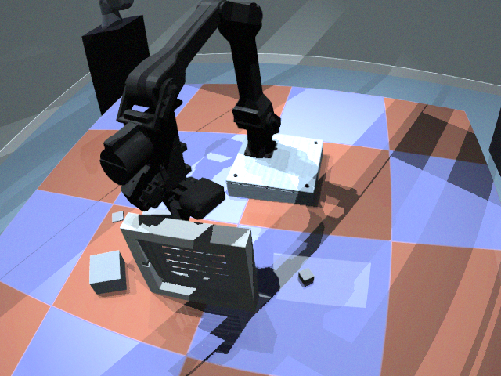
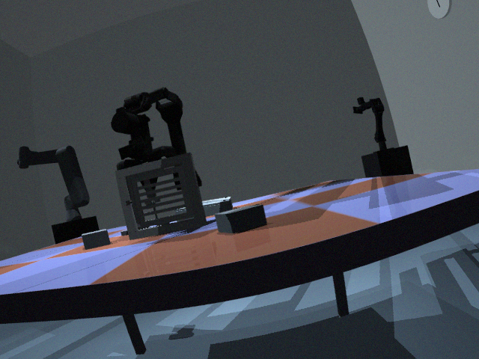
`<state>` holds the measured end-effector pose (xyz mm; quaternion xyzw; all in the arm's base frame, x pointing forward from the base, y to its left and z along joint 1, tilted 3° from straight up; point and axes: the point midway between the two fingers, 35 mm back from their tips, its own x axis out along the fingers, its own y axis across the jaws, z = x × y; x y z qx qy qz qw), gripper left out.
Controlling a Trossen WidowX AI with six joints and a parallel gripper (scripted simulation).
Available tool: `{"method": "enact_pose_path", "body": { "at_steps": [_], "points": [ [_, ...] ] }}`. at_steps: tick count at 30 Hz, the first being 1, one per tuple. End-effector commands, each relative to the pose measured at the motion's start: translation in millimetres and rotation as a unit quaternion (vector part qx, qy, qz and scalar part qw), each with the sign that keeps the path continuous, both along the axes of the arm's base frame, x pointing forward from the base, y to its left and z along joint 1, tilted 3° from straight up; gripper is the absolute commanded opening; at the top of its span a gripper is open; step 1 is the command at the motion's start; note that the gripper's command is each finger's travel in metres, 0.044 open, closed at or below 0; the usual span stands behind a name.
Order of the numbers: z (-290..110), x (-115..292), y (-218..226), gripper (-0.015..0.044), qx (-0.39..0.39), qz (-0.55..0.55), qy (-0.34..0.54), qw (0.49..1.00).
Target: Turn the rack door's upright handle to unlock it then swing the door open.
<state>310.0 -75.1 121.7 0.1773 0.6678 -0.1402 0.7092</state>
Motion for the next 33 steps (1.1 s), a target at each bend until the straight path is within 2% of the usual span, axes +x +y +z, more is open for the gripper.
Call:
{"method": "enact_pose_path", "body": {
  "at_steps": [1, 7, 13, 25, 27, 33],
  "points": [
    [-0.5, 0.3, -0.1, 0.0014, 0.008, -0.105, 0.004, 0.994],
    [-0.5, 0.3, -0.1, 0.0014, 0.018, -0.25, 0.009, 0.968],
    [-0.5, 0.3, -0.1, 0.0014, 0.027, -0.389, 0.015, 0.921],
    [-0.5, 0.3, -0.1, 0.0014, 0.045, -0.64, 0.024, 0.767],
    [-0.5, 0.3, -0.1, 0.0014, 0.046, -0.664, 0.025, 0.746],
    [-0.5, 0.3, -0.1, 0.0014, 0.047, -0.667, 0.026, 0.743]
  ]
}}
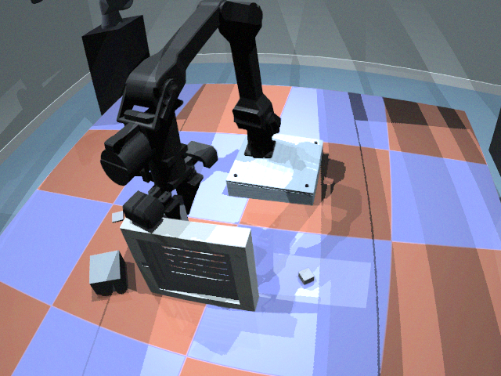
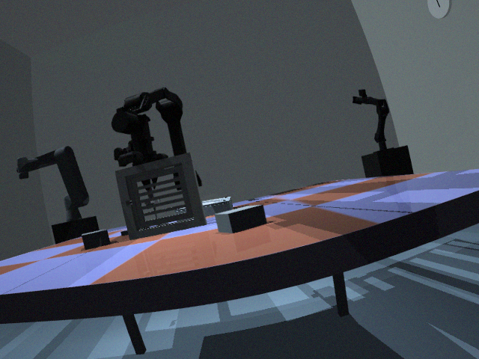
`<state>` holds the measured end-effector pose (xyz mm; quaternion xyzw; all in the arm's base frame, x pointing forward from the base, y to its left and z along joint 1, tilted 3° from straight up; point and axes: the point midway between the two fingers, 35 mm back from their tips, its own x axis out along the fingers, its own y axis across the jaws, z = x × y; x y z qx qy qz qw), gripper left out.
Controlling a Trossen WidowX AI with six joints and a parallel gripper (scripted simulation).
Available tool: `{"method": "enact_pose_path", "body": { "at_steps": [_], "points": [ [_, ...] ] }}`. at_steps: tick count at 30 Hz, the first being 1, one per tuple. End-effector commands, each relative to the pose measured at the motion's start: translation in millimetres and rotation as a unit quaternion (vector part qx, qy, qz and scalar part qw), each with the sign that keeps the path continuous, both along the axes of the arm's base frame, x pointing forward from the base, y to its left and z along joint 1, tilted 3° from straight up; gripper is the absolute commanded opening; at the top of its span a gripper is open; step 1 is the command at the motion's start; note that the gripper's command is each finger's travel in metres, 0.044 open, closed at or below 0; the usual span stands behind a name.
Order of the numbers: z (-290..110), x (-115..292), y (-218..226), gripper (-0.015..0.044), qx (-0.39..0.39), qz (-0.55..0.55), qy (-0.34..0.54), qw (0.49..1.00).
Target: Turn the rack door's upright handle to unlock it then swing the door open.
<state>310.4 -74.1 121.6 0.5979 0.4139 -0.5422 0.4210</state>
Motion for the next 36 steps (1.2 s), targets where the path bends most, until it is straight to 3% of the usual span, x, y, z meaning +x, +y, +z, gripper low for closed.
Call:
{"method": "enact_pose_path", "body": {
  "at_steps": [1, 4, 15, 26, 36],
  "points": [
    [-0.5, -0.1, -1.1, 0.0014, 0.002, -0.021, 0.001, 1.0],
    [-0.5, -0.1, -1.1, 0.0014, 0.002, -0.021, 0.001, 1.0],
    [-0.5, -0.1, -1.1, 0.0286, 0.002, -0.021, 0.001, 1.0],
    [-0.4, -0.1, -1.0, 0.0286, -0.014, 0.211, -0.009, 0.977],
    [-0.3, -0.1, -1.1, 0.0286, -0.03, 0.444, -0.018, 0.895]
  ]
}}
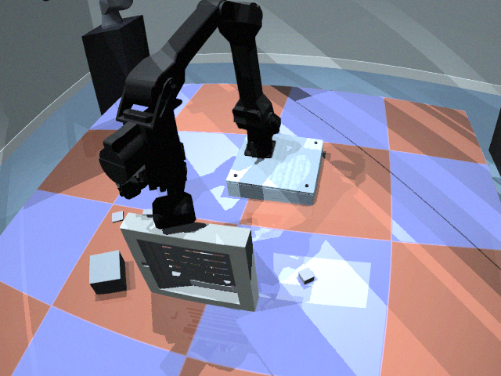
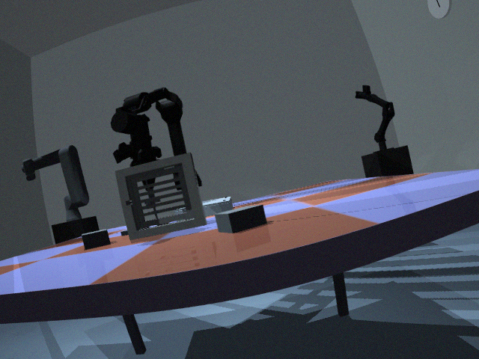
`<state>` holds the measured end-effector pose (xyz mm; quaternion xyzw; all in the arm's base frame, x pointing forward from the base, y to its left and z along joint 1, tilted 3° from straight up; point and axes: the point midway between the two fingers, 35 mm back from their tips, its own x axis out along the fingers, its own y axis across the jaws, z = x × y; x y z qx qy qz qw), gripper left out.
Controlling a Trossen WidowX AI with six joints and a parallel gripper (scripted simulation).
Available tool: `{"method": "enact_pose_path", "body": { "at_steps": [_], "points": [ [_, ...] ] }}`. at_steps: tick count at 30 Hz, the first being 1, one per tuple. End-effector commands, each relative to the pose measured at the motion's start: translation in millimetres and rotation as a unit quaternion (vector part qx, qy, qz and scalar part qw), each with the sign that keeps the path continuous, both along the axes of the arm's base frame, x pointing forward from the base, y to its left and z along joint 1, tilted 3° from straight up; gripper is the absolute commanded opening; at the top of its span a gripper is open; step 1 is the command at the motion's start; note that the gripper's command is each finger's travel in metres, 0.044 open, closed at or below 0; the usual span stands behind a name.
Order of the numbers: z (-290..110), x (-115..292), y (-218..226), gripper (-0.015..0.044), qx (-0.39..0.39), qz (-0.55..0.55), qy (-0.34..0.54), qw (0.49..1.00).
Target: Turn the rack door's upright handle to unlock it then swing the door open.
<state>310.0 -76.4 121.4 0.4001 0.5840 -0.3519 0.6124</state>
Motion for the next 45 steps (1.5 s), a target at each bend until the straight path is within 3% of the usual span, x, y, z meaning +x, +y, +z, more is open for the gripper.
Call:
{"method": "enact_pose_path", "body": {
  "at_steps": [1, 11, 22, 33, 45],
  "points": [
    [-0.2, 0.3, 1.3, 0.0286, -0.006, 0.108, -0.004, 0.994],
    [-0.2, 0.3, 1.2, 0.0286, -0.023, 0.348, -0.013, 0.937],
    [-0.2, 0.3, 1.2, 0.0286, -0.04, 0.586, -0.022, 0.809],
    [-0.3, 0.3, 1.2, 0.0286, -0.054, 0.782, -0.03, 0.62],
    [-0.3, 0.3, 1.2, 0.0286, -0.065, 0.929, -0.035, 0.363]
  ]
}}
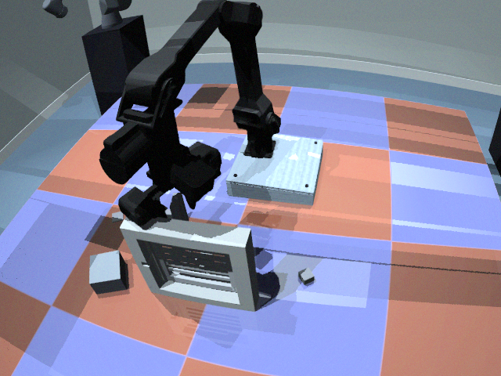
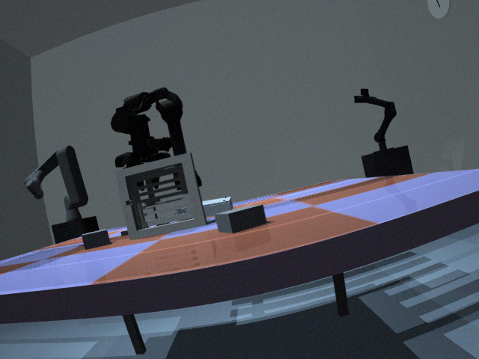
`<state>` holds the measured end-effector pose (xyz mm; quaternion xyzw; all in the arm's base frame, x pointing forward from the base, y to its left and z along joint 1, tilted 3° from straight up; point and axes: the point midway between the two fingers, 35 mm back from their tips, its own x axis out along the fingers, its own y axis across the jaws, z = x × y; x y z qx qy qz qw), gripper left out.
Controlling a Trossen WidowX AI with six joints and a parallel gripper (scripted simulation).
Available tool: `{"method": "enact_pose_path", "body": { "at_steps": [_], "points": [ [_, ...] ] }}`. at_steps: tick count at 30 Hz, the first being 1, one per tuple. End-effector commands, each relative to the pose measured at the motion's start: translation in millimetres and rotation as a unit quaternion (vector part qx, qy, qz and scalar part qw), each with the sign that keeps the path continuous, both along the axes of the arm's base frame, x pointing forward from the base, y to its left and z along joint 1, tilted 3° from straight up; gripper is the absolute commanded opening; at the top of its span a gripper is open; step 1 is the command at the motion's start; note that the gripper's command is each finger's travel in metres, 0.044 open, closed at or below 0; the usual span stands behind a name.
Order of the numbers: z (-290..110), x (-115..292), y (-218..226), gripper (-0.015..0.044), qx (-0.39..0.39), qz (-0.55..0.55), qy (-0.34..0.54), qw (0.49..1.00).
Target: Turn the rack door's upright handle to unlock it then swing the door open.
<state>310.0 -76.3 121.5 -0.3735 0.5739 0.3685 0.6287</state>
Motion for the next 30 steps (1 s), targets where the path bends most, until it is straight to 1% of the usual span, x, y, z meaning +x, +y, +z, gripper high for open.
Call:
{"method": "enact_pose_path", "body": {
  "at_steps": [1, 8, 10, 17, 18, 30],
  "points": [
    [-0.4, 0.3, 1.1, 0.0286, -0.005, 0.109, -0.004, 0.994],
    [-0.5, 0.3, 1.1, 0.0286, -0.017, 0.279, -0.01, 0.96],
    [-0.5, 0.3, 1.1, 0.0286, -0.02, 0.31, -0.011, 0.951],
    [-0.5, 0.3, 1.1, 0.0286, -0.02, 0.314, -0.011, 0.949],
    [-0.5, 0.3, 1.1, 0.026, -0.02, 0.314, -0.011, 0.949],
    [-0.5, 0.3, 1.1, 0.018, -0.02, 0.314, -0.011, 0.949]
  ]
}}
